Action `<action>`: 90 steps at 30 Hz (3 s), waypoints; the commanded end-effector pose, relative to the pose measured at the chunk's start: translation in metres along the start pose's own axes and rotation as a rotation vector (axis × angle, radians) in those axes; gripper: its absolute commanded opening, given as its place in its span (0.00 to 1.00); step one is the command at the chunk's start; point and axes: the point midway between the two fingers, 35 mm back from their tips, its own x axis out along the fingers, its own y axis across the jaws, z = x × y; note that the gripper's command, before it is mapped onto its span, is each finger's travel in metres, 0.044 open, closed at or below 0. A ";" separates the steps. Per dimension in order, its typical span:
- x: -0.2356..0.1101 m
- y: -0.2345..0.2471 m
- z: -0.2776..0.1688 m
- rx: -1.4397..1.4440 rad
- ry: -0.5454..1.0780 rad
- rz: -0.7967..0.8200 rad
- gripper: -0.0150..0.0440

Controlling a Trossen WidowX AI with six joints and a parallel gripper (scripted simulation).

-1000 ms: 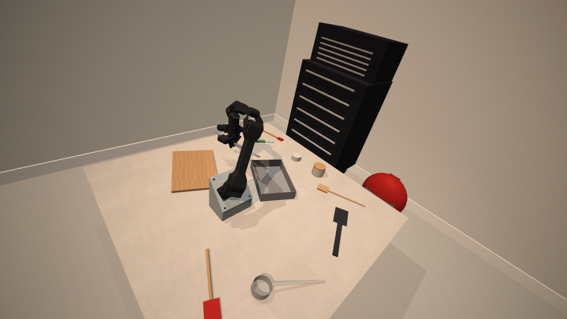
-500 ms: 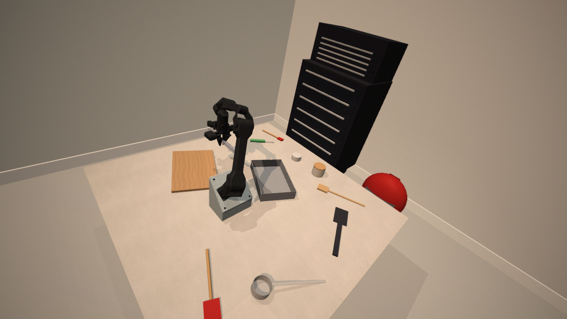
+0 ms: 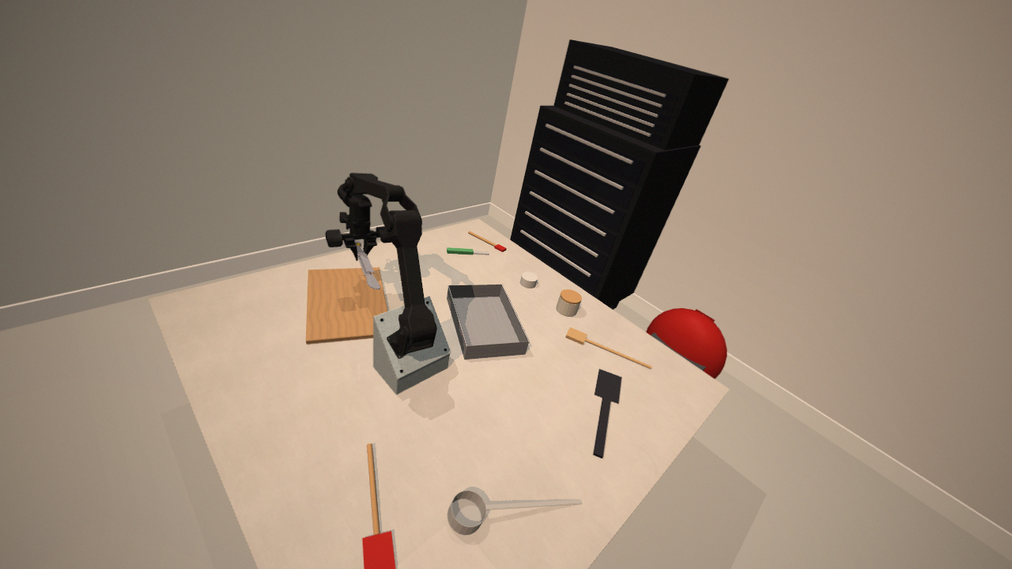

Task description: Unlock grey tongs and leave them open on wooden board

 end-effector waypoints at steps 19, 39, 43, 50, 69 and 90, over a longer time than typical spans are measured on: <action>0.007 0.045 0.003 0.128 -0.031 -0.005 0.00; 0.004 0.053 0.018 0.092 -0.368 -0.051 0.00; 0.002 0.055 0.020 0.088 -0.435 -0.058 0.00; -0.003 0.056 0.020 0.083 -0.552 -0.069 0.00; -0.022 0.058 0.007 0.083 -0.863 -0.086 0.00; -0.049 0.051 -0.029 0.111 -1.186 -0.077 0.00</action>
